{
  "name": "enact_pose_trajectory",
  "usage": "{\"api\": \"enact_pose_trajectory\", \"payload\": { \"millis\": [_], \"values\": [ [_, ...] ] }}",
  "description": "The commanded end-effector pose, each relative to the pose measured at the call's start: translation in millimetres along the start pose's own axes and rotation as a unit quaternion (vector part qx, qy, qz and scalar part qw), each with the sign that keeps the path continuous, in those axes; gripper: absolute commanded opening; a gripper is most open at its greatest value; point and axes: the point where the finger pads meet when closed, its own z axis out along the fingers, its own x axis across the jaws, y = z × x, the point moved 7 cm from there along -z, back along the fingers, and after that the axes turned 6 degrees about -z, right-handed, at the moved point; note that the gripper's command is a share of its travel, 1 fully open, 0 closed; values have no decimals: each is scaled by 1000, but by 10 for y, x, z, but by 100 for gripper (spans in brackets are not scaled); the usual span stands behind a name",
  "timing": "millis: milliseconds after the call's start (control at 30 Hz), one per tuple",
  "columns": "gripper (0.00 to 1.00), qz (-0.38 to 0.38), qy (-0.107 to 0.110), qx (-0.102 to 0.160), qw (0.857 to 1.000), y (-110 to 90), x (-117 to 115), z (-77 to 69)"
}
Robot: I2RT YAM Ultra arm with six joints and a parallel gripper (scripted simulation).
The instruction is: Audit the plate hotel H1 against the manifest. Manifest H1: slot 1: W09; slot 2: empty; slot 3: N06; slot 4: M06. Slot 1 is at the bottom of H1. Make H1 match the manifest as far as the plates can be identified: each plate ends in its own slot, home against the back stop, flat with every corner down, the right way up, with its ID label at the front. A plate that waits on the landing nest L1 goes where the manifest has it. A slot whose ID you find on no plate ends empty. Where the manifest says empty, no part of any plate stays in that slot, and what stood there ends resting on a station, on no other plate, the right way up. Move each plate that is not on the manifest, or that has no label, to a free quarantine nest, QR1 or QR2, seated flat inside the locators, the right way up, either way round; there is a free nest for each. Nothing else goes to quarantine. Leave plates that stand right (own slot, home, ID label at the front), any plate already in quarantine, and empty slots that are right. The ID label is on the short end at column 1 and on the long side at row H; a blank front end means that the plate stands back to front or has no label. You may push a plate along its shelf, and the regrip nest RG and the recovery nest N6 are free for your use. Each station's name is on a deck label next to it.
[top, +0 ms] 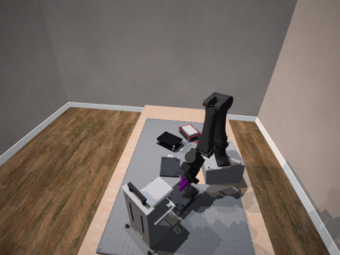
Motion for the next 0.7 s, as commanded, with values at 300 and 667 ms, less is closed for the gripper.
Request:
{"api": "enact_pose_trajectory", "payload": {
  "millis": [300, 667],
  "values": [
    [0, -1, -2, -10, 1000, 45, -7, -3],
    [0, -1, -2, -10, 1000, 69, -10, 20]
  ]
}}
